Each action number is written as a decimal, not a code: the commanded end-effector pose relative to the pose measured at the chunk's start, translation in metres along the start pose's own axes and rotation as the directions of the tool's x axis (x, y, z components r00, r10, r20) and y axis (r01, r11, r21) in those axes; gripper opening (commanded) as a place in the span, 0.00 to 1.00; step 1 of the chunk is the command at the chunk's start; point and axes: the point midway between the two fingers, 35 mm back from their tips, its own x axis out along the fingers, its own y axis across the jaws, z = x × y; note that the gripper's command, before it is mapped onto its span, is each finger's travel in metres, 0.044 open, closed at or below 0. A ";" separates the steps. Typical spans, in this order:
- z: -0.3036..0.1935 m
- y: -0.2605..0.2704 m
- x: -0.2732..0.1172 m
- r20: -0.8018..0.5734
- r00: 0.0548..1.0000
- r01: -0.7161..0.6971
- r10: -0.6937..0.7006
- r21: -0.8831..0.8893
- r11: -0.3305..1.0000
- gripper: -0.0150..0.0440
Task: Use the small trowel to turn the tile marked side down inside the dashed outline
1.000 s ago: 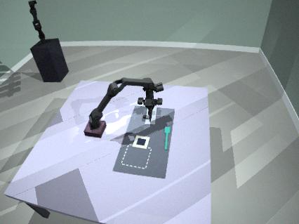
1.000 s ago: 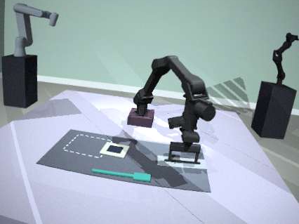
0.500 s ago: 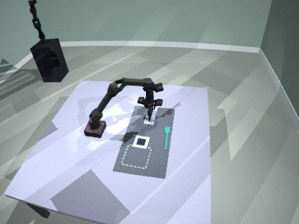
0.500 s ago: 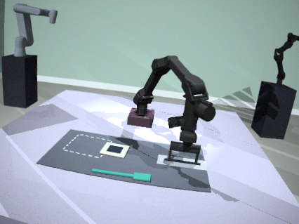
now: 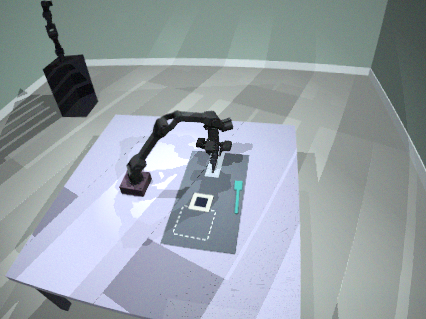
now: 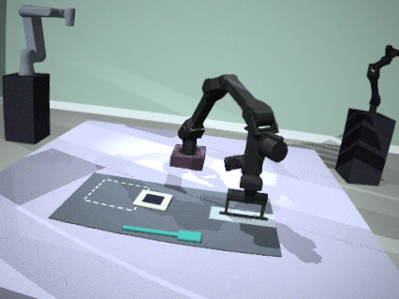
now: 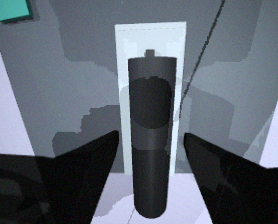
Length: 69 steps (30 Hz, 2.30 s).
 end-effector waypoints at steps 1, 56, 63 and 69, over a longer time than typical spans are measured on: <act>0.000 0.000 -0.003 -0.001 1.000 0.000 0.000 0.004 1.000 0.71; -0.011 0.003 -0.035 -0.029 0.942 -0.144 0.335 -0.935 0.324 0.76; -0.012 0.001 -0.032 -0.042 0.920 -0.089 0.391 -0.991 0.104 0.76; -0.013 -0.002 -0.030 -0.053 0.898 -0.018 0.437 -0.996 -0.083 0.76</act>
